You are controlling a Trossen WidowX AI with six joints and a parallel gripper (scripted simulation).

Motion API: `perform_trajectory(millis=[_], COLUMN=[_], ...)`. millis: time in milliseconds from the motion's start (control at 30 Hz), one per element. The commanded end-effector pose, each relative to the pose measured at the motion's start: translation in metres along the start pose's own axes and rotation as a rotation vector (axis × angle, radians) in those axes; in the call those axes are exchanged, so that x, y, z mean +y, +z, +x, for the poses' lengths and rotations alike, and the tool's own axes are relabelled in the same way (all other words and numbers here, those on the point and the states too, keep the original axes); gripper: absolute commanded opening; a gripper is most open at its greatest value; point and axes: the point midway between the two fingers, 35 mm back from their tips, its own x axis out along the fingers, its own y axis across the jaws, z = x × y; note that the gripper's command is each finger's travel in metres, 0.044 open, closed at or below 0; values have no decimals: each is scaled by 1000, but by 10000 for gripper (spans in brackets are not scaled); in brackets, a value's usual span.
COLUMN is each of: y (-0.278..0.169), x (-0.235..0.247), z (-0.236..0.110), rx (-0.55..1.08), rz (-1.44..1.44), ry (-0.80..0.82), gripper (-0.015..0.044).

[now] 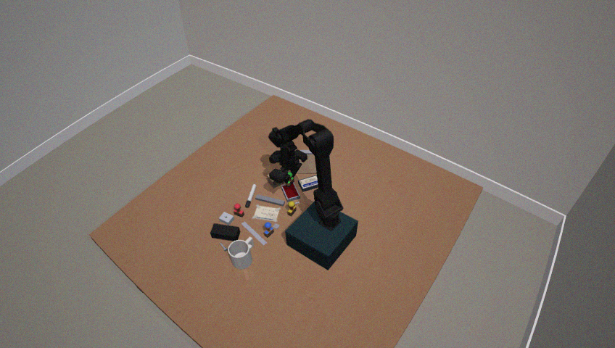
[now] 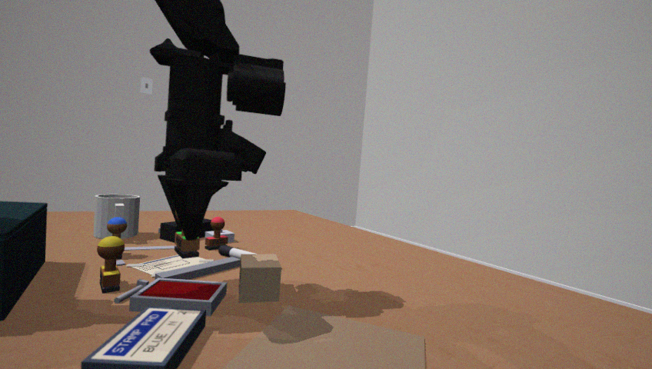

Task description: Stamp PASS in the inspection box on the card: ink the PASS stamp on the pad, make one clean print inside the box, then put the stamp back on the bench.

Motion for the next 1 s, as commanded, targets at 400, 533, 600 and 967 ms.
perform_trajectory(millis=[400,533,600,967], y=[0,0,0,-1], x=[1,1,1,1], z=[13,15,17,24], rx=[3,3,3,3], rz=[-2,-2,-2,-2], ry=[7,7,7,7], gripper=[0,0,0,0])
